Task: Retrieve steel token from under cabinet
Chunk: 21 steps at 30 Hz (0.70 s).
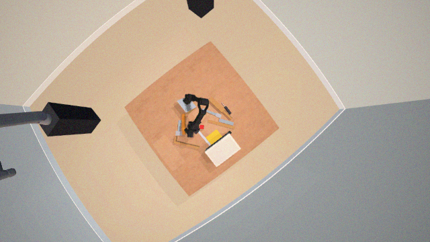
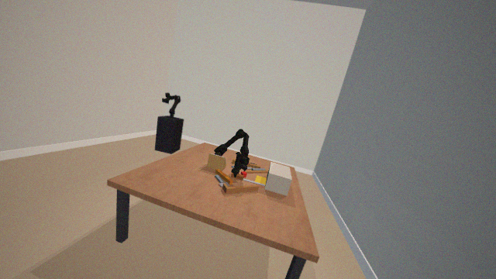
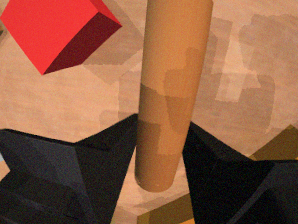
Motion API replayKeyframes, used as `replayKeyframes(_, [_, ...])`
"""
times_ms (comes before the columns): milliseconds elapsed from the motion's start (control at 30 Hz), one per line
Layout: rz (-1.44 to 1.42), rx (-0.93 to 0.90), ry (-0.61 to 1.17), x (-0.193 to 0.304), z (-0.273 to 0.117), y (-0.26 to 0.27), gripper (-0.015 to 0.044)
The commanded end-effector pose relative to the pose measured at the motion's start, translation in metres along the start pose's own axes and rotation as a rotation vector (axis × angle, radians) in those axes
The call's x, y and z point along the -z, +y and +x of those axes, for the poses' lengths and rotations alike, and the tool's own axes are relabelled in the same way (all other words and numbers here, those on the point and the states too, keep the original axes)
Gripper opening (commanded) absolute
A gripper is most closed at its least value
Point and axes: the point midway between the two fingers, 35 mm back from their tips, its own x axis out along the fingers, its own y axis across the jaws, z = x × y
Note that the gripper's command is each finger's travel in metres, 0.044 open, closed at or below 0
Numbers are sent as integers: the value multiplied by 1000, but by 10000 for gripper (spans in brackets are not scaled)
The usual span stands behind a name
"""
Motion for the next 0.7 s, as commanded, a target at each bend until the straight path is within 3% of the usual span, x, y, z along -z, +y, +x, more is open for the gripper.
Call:
replayKeyframes(0, [1, -3, 1, 8, 1, 0, 0])
replayKeyframes(367, [2, 0, 0, 14, 0, -1, 0])
replayKeyframes(600, [3, 0, 0, 14, 0, -1, 184])
replayKeyframes(667, [3, -1, 0, 14, 0, -1, 200])
